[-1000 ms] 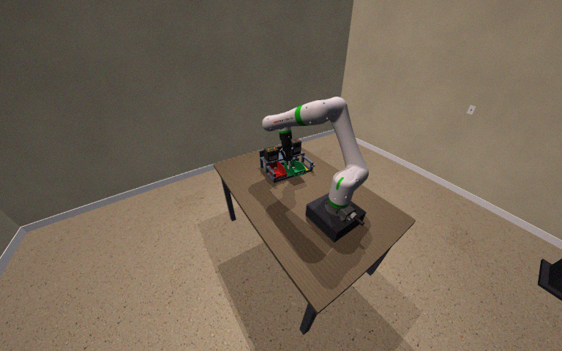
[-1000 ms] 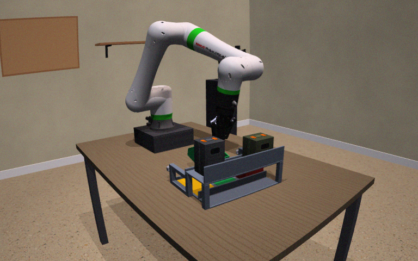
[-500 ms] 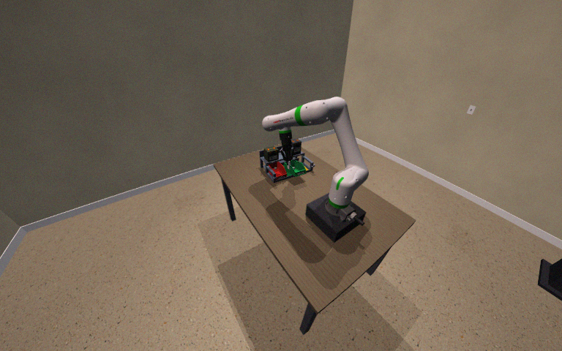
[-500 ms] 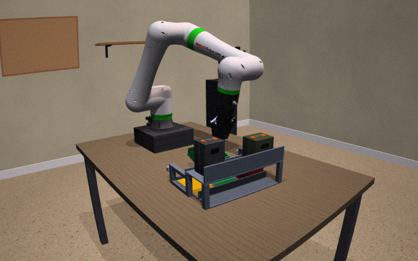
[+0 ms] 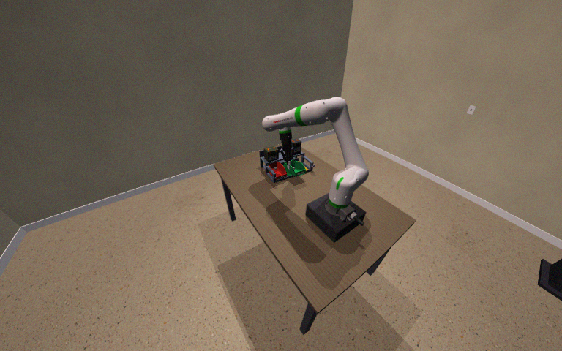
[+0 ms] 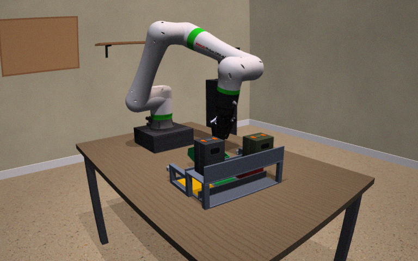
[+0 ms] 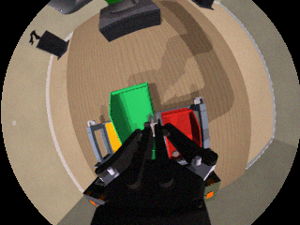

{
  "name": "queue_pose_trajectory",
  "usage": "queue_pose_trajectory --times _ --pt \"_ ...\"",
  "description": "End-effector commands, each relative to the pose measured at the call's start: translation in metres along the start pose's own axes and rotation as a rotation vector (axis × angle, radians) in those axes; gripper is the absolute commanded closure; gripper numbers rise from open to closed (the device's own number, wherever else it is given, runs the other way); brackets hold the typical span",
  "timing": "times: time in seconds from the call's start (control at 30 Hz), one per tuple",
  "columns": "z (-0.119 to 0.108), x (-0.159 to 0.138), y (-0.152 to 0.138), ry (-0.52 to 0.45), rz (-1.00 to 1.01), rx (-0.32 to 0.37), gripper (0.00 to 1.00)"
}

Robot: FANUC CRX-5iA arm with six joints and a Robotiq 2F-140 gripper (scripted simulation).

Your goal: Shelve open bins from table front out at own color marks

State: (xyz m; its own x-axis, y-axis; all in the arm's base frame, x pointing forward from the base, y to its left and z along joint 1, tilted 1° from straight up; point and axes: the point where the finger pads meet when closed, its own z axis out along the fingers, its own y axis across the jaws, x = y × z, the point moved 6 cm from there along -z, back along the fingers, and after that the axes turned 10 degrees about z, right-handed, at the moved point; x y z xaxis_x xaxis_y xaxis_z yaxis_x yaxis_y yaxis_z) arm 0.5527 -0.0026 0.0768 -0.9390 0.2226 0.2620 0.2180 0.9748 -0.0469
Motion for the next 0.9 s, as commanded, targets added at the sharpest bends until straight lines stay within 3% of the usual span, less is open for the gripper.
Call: queue_pose_trajectory --times 0.0,0.87 --pt "-0.0001 -0.0001 0.0 -0.001 0.0 0.0 1.0" --pt "0.0036 -0.0011 0.0002 -0.001 0.0 0.0 1.0"
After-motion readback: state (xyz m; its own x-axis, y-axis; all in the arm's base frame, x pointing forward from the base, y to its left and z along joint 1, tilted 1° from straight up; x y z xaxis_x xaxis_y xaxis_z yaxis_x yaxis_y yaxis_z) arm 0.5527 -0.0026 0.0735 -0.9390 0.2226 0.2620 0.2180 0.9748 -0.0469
